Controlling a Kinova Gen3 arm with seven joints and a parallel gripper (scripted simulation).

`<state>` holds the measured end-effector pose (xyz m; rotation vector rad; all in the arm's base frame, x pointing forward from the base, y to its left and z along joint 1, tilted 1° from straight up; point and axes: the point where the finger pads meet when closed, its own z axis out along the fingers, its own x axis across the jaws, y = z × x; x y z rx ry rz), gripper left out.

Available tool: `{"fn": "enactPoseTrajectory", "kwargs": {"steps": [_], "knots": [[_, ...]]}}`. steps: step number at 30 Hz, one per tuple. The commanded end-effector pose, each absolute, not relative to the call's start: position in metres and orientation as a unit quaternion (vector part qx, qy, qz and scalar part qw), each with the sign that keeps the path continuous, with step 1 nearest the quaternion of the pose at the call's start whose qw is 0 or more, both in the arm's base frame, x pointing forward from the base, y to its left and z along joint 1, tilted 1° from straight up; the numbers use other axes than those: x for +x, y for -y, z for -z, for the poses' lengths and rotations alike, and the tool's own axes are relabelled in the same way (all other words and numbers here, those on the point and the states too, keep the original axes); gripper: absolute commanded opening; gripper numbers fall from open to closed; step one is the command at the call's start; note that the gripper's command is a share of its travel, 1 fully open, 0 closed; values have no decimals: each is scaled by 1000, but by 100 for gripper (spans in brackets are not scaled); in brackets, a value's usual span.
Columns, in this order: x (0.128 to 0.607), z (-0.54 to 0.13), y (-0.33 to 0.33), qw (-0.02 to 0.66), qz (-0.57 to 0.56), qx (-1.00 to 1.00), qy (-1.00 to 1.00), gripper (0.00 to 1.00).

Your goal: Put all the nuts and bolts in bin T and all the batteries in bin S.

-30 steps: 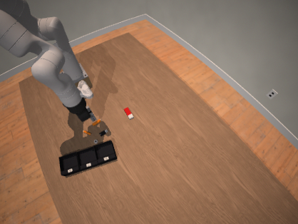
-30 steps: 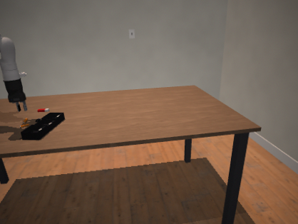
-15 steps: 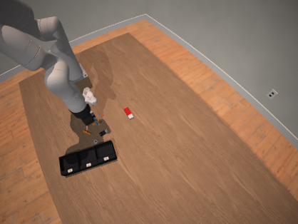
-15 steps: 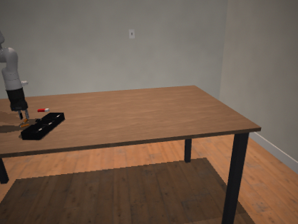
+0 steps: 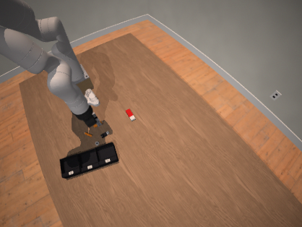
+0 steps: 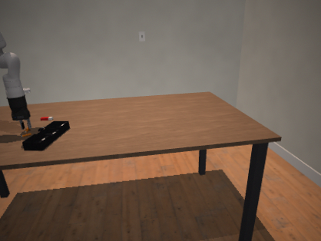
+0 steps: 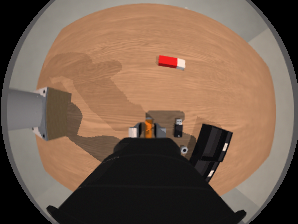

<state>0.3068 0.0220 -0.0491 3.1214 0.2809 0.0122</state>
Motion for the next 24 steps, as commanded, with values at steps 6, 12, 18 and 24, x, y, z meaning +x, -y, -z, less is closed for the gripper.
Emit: {"fn": "enactPoseTrajectory", "kwargs": {"steps": [6,12,18,24], "knots": [[309,51,-20,4,-5,996,-88,60],[308,59,-20,4,-5,996,-88,60],[308,61,-21,4,-5,996,-88,60],[308,61,-20,4,-5,996,-88,60]]}}
